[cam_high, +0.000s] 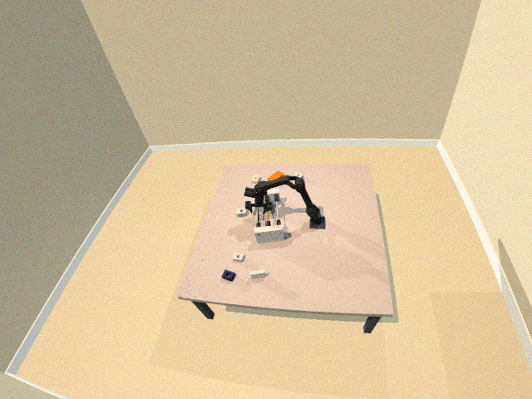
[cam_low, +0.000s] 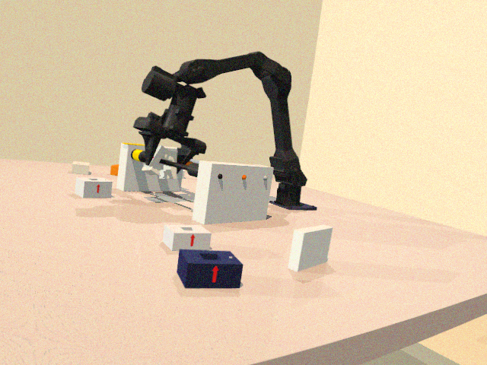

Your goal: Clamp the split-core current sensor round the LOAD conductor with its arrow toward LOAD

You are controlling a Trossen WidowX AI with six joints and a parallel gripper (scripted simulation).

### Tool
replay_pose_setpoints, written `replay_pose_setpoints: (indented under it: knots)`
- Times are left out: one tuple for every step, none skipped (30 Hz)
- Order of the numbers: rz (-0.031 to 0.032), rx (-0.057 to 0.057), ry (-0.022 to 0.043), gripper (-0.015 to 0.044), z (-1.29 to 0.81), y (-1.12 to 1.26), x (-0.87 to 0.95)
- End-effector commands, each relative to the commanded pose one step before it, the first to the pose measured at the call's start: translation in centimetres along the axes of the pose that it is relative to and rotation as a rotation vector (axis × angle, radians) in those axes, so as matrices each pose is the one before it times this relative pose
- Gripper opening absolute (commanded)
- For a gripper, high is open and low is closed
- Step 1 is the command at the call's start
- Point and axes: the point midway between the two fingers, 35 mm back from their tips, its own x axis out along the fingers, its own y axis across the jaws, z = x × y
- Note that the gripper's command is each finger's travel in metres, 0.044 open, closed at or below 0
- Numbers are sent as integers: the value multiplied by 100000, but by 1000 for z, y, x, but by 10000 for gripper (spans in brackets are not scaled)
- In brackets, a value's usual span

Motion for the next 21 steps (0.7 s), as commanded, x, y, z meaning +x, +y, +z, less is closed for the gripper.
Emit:
replay_pose_setpoints:
  knots:
    - [8936,403,-825,440,317,-129,-807]
    - [4375,101,-555,440,149,-29,-383]
    - [4327,55,-586,440,142,-35,-390]
    - [3362,11,-480,440,106,-29,-311]
    - [32,0,-3,440,2,1,27]
    - [66,0,-6,440,4,2,54]
    - [94,0,-9,440,6,2,77]
    - [124,0,-12,440,7,3,101]
    - [153,0,-15,440,9,3,124]
    - [181,0,-18,440,10,2,147]
    - [197,-1,-19,440,11,2,159]
    - [276,0,-19,440,11,3,157]
    - [362,1,-19,440,11,2,157]
    - [456,2,-19,440,11,1,159]
    - [529,3,-18,440,10,-1,153]
    - [582,3,-19,440,10,0,166]
    - [719,6,-16,440,10,-3,150]
    - [845,8,-17,440,10,-2,152]
    - [1064,13,-16,440,11,3,151]
    - [1169,10,-19,440,11,19,153]
    - [1194,6,-20,440,9,38,141]
